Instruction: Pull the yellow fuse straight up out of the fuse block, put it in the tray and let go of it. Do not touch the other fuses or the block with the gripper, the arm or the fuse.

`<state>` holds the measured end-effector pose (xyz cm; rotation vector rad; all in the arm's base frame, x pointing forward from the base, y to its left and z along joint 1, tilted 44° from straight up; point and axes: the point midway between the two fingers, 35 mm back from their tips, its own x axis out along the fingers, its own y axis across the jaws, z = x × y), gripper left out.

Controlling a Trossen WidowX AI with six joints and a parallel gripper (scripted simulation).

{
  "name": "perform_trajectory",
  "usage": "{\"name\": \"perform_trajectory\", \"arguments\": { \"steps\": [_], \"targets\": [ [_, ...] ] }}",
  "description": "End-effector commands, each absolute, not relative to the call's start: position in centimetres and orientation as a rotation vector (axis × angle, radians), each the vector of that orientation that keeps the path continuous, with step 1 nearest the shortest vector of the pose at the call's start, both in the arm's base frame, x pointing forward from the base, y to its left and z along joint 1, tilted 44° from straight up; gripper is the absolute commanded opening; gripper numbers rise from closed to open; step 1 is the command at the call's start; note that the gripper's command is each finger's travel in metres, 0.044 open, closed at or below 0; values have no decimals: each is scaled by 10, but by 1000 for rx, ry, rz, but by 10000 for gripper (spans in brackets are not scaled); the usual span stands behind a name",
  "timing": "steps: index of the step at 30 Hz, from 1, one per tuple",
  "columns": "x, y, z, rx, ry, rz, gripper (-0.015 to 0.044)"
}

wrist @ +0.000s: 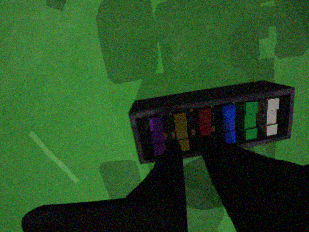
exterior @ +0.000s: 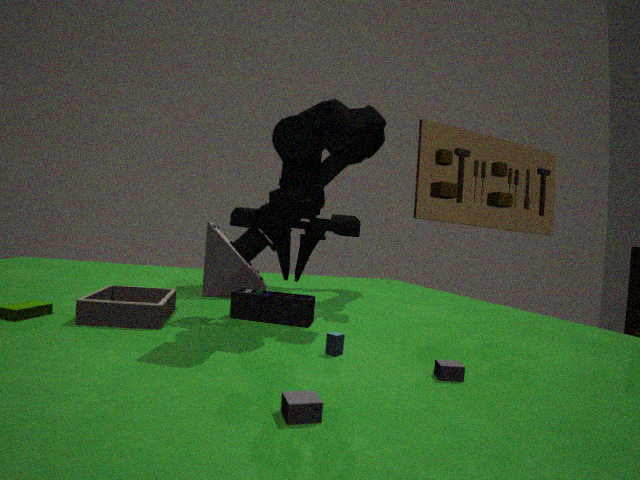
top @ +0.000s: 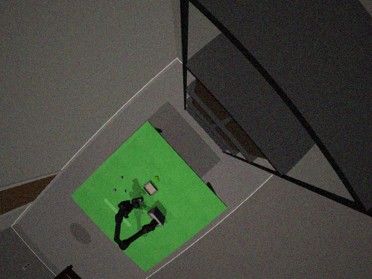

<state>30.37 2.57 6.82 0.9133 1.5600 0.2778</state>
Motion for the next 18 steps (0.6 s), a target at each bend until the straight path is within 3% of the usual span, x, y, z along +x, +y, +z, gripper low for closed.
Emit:
{"name": "perform_trajectory", "arguments": {
  "steps": [1,18],
  "targets": [
    [303,29,65,924,1562,276,61],
    [304,40,55,925,1562,278,61]
  ]
}}
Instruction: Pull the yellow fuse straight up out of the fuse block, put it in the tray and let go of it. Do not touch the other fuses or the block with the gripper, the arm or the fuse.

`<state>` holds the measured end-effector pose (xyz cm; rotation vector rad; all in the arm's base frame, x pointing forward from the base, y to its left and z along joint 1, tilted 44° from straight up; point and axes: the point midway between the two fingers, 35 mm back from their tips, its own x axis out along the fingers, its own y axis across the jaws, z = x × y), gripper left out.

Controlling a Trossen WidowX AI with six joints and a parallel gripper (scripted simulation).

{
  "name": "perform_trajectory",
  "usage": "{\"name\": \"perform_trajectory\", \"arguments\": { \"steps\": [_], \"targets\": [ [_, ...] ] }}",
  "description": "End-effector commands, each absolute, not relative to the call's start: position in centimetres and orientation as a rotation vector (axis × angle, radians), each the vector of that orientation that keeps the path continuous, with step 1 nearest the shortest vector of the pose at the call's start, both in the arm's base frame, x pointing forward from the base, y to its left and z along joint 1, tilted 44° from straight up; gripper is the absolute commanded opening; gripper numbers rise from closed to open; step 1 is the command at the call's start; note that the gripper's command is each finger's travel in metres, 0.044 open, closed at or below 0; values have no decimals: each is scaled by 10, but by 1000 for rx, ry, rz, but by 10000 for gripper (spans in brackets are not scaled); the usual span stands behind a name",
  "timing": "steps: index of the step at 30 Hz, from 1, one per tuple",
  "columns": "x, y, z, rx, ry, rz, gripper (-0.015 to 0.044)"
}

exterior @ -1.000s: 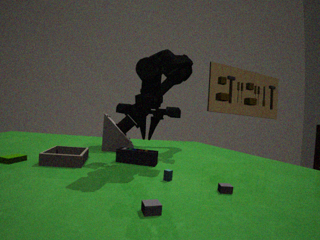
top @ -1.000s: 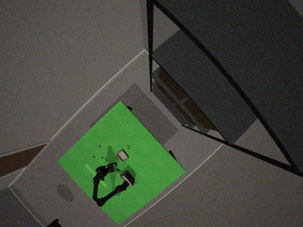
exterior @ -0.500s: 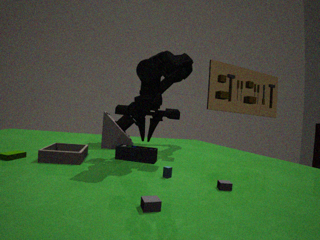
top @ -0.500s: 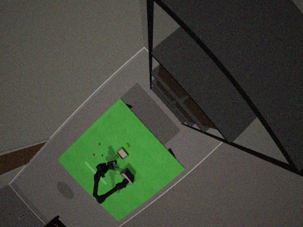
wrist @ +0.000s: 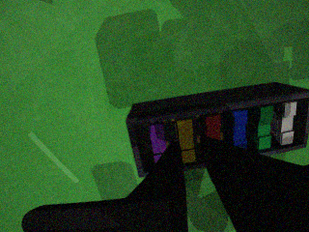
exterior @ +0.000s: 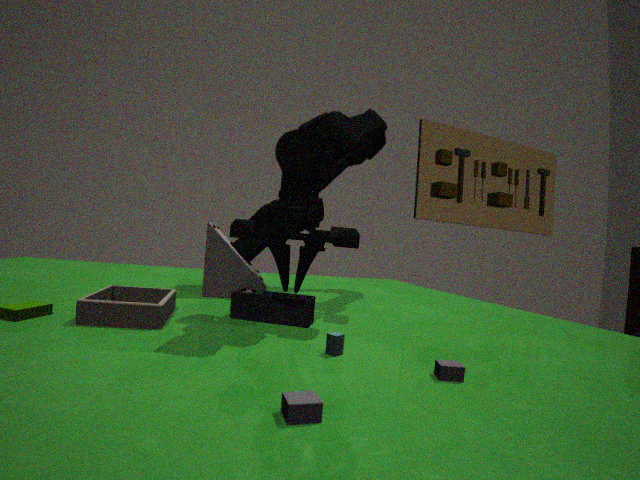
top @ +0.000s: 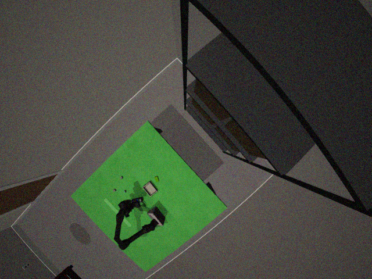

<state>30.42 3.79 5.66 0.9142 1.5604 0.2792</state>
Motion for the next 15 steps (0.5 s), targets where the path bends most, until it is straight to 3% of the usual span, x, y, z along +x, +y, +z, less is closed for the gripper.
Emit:
{"name": "perform_trajectory", "arguments": {
  "steps": [1,15],
  "targets": [
    [304,40,55,925,1562,278,61],
    [304,42,53,925,1562,278,61]
  ]
}}
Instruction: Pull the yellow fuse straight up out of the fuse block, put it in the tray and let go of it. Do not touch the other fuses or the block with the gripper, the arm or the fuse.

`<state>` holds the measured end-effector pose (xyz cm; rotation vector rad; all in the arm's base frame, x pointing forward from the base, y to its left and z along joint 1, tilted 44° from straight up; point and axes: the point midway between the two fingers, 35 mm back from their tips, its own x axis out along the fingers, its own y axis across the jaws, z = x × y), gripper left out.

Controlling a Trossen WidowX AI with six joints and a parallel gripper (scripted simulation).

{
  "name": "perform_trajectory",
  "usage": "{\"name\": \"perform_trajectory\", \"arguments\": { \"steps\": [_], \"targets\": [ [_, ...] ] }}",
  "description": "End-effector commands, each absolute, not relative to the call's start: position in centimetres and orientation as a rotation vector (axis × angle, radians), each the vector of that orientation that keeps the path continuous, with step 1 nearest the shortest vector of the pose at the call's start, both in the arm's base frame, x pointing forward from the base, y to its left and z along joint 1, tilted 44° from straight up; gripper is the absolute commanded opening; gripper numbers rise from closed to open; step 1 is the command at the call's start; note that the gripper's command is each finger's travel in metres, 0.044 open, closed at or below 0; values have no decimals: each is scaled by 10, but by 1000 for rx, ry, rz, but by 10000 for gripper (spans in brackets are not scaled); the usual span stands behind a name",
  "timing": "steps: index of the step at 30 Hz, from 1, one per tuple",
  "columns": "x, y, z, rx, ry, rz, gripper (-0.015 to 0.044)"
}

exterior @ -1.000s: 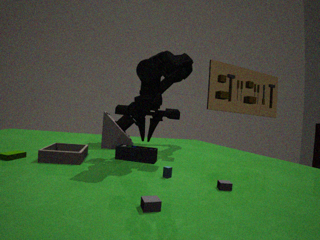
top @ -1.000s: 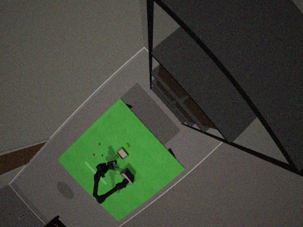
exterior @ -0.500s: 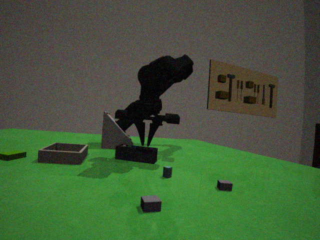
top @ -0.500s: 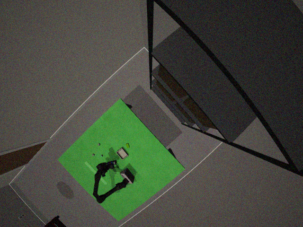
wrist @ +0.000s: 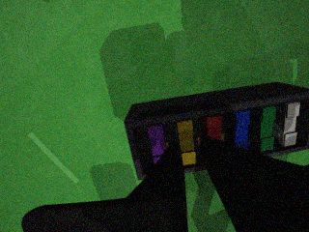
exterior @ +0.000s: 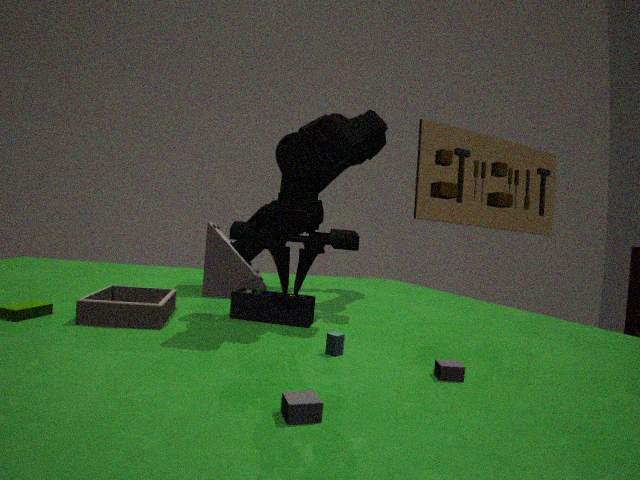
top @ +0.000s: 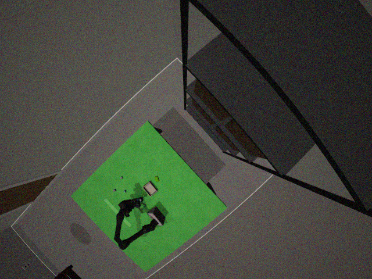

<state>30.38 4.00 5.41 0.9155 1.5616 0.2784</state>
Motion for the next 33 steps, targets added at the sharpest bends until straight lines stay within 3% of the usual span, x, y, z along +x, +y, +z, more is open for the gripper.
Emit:
{"name": "perform_trajectory", "arguments": {
  "steps": [1,13,22,33],
  "targets": [
    [304,42,52,925,1562,278,61],
    [304,47,48,926,1562,278,61],
    [304,46,48,916,1561,279,1],
    [304,44,50,916,1561,279,0]
  ]
}}
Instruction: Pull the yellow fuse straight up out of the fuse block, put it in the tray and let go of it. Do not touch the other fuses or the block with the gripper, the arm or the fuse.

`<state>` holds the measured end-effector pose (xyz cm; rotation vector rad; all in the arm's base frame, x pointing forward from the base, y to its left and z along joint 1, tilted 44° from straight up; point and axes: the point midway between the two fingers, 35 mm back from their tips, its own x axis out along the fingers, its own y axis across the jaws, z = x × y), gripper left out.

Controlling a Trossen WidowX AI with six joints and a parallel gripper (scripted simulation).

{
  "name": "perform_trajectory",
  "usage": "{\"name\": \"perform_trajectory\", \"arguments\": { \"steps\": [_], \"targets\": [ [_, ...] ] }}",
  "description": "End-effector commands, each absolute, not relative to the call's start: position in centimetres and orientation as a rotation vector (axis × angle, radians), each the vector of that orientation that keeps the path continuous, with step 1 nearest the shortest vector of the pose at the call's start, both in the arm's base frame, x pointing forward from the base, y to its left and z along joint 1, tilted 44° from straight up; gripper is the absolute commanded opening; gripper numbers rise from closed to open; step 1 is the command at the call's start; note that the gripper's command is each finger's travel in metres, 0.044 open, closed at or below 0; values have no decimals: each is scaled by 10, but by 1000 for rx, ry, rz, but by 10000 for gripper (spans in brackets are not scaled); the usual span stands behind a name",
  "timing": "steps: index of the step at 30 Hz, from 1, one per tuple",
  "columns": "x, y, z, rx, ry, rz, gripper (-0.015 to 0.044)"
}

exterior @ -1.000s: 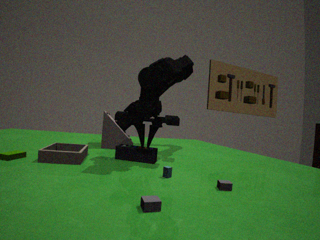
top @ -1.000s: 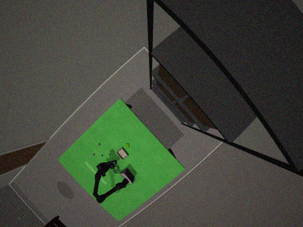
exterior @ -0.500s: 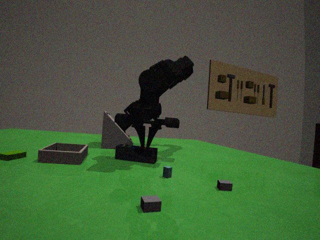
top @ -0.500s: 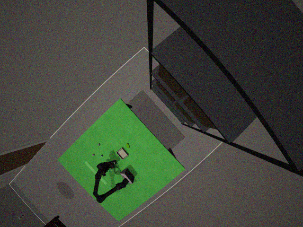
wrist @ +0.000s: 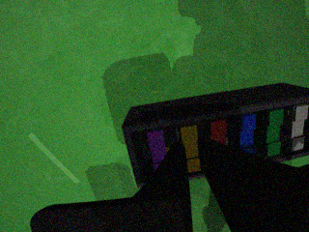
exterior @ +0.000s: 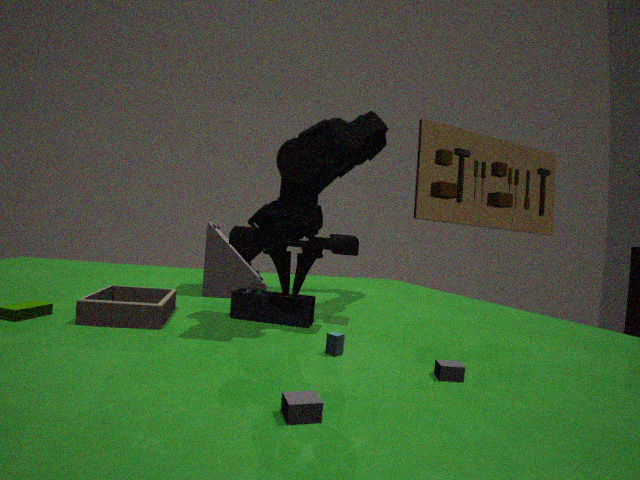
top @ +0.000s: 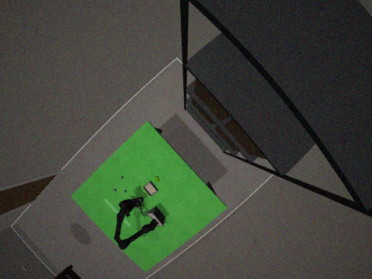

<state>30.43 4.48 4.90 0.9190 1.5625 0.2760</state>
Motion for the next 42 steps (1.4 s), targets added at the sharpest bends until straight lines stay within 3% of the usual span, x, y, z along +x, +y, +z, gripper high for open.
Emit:
{"name": "perform_trajectory", "arguments": {
  "steps": [1,42],
  "targets": [
    [304,43,51,916,1561,278,0],
    [304,29,65,920,1562,277,0]
  ]
}}
